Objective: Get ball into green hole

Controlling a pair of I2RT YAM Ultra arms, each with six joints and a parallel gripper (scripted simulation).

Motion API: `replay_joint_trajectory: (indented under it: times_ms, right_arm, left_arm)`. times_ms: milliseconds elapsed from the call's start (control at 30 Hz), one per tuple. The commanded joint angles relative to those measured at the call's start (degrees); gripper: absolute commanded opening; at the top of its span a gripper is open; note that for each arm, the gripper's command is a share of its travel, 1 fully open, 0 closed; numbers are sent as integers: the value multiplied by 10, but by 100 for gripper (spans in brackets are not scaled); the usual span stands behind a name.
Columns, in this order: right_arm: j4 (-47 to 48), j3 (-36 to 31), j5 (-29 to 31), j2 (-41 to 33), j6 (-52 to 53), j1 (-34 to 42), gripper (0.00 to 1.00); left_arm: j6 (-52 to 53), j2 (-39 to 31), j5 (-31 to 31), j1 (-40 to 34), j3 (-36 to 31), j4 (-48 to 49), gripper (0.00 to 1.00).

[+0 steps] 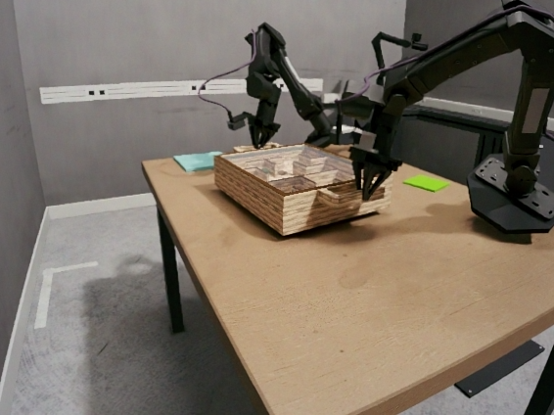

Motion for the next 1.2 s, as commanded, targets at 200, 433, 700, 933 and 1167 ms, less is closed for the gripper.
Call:
replay_joint_trajectory:
  times_ms: [200, 433, 700, 933, 1167]
  right_arm:
    - [66, -3, -1, -46, -41, 2, 0]
    - [2, 27, 42, -17, 4, 24, 0]
    - [-21, 53, 59, -21, 17, 48, 0]
    - [-37, 61, 43, -10, 16, 45, 0]
    - [35, 18, -21, -33, -36, -6, 0]
  left_arm:
    - [-20, -11, -60, -43, 59, -48, 0]
    - [24, -26, -35, -22, 16, 28, 0]
    - [42, -44, -21, -11, 1, 55, 0]
    - [35, -43, -14, -8, 12, 23, 0]
    - [-25, 6, -50, -37, 56, -71, 0]
